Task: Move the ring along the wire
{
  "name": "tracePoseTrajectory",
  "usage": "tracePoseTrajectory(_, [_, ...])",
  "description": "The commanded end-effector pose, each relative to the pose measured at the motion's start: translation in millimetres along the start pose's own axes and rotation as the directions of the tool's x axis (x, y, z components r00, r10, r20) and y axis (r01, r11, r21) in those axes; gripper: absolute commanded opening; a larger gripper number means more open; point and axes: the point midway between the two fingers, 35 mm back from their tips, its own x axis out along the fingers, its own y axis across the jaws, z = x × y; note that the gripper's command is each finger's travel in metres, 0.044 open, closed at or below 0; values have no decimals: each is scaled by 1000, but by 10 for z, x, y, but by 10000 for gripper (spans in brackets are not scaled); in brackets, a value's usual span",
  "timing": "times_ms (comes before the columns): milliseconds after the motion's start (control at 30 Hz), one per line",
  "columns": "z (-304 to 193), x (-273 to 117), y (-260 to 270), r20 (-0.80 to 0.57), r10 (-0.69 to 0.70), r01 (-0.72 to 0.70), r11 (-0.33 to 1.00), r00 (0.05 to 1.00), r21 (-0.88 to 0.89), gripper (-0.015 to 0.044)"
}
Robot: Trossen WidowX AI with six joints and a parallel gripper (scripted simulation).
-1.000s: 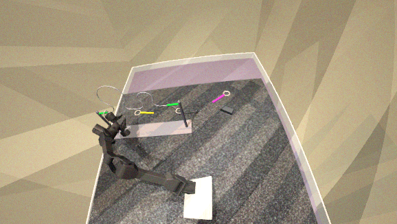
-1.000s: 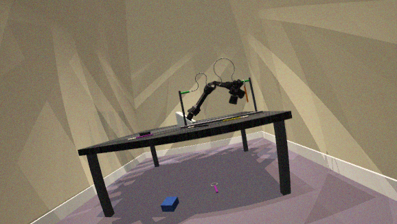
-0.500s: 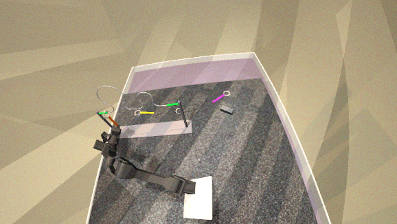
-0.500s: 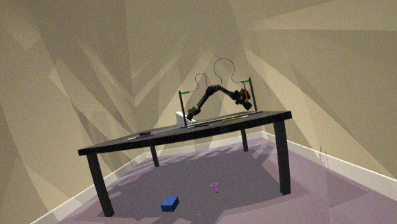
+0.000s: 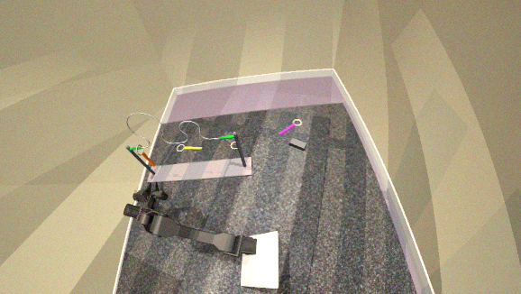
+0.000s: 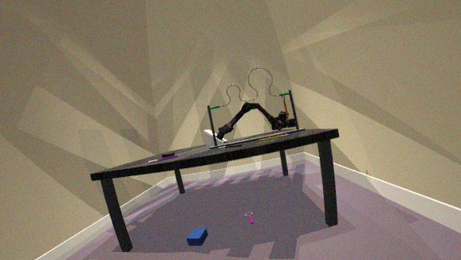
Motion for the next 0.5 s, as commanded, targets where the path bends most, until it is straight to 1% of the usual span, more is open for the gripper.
tracePoseTrajectory(0, [8,6,-32,12,-13,12,999,1000,36,160])
tracePoseTrajectory(100, [36,35,-31,13,-13,12,999,1000,35,160])
tracePoseTrajectory(333, [441,417,-35,20,-9,9,999,1000,33,160])
tracePoseTrajectory(467, [523,486,-41,16,-8,8,999,1000,35,160])
